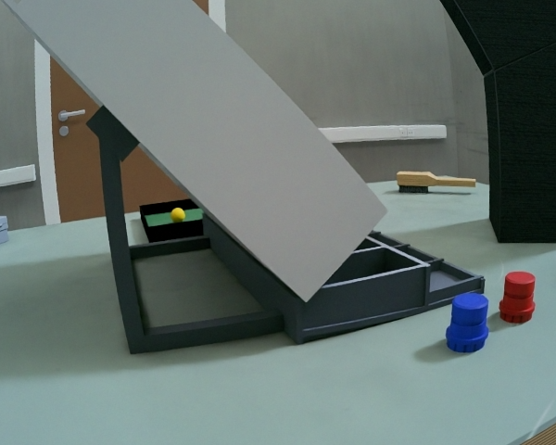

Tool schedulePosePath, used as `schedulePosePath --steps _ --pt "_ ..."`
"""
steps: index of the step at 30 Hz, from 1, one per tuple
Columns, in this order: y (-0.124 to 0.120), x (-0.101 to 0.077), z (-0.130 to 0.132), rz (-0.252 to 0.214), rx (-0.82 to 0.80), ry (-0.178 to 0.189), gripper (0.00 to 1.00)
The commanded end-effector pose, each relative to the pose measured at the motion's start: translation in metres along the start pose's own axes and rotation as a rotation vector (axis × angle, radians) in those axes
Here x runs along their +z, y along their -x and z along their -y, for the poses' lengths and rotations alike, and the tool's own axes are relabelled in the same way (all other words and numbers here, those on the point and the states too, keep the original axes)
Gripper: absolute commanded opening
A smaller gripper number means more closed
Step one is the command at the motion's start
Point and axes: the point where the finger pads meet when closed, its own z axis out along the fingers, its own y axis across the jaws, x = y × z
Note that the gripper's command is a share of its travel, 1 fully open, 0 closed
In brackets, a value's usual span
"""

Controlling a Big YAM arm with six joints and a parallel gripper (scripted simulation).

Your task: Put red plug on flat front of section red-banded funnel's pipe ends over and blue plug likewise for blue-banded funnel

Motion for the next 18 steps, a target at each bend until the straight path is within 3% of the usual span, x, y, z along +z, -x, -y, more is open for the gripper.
schedulePosePath --steps 1,18 --pt "0.0216 -0.0019 -0.0022 0.021 0.004 0.003 0.0" --pt "0.0221 -0.0015 -0.0023 0.01 -0.003 -0.003 0.0"
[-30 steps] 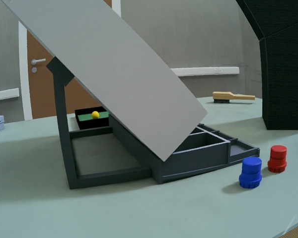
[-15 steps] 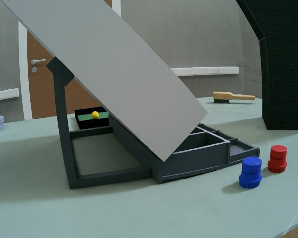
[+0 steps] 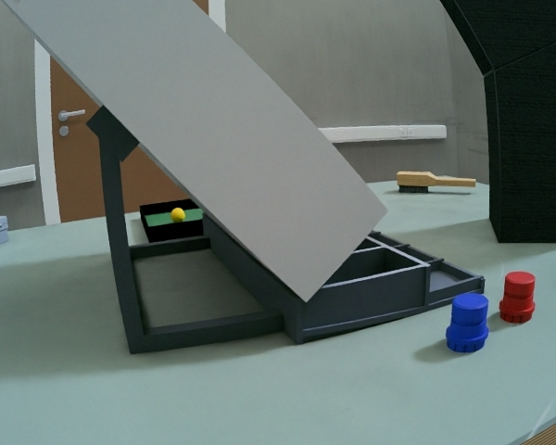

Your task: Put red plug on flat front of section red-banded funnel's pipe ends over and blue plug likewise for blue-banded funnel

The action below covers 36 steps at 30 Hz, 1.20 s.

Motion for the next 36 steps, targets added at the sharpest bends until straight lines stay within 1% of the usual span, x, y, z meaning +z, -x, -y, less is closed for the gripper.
schedulePosePath --steps 1,28,36 --pt "0.0226 -0.0025 -0.0018 0.025 0.003 0.002 0.0" --pt "0.0225 -0.0021 -0.0023 0.011 0.002 -0.003 0.0" --pt "0.0227 -0.002 -0.0021 0.027 0.008 0.005 0.0"
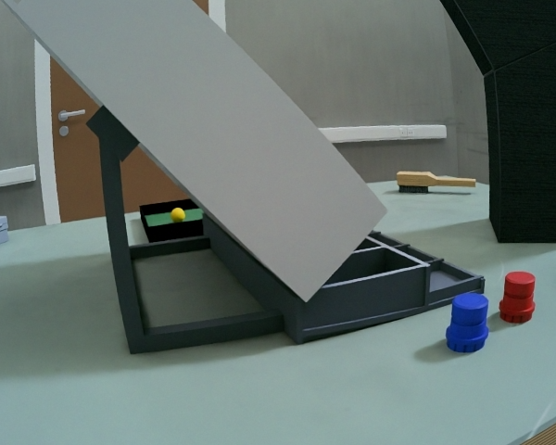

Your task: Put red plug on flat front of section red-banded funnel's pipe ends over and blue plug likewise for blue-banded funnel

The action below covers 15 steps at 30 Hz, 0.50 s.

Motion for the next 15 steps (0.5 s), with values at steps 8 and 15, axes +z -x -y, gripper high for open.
schedulePosePath --steps 8,15 --pt "0.0227 -0.0029 0.0 0.056 0.017 0.01 0.0" --pt "0.026 -0.0032 -0.0001 0.043 0.012 0.01 0.0"
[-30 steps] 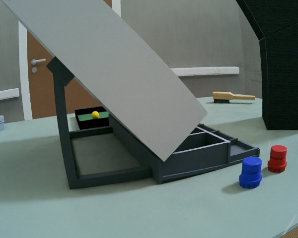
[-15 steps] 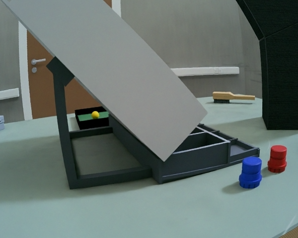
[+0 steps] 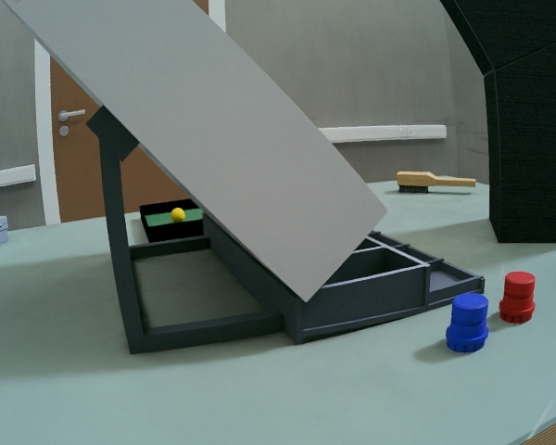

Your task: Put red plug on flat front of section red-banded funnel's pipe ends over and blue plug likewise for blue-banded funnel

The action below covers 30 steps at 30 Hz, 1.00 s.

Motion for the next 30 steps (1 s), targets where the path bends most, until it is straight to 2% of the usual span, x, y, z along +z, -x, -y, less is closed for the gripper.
schedulePosePath --steps 1,11,26,30 --pt "0.0241 -0.0029 0.0017 0.03 0.009 -0.002 0.0" --pt "0.0285 -0.0032 0.0015 0.013 0.002 -0.002 0.0" --pt "0.0335 -0.002 0.0016 0.044 0.016 -0.003 0.0" --pt "0.0302 0.0015 0.0016 0.04 0.014 -0.003 0.0"
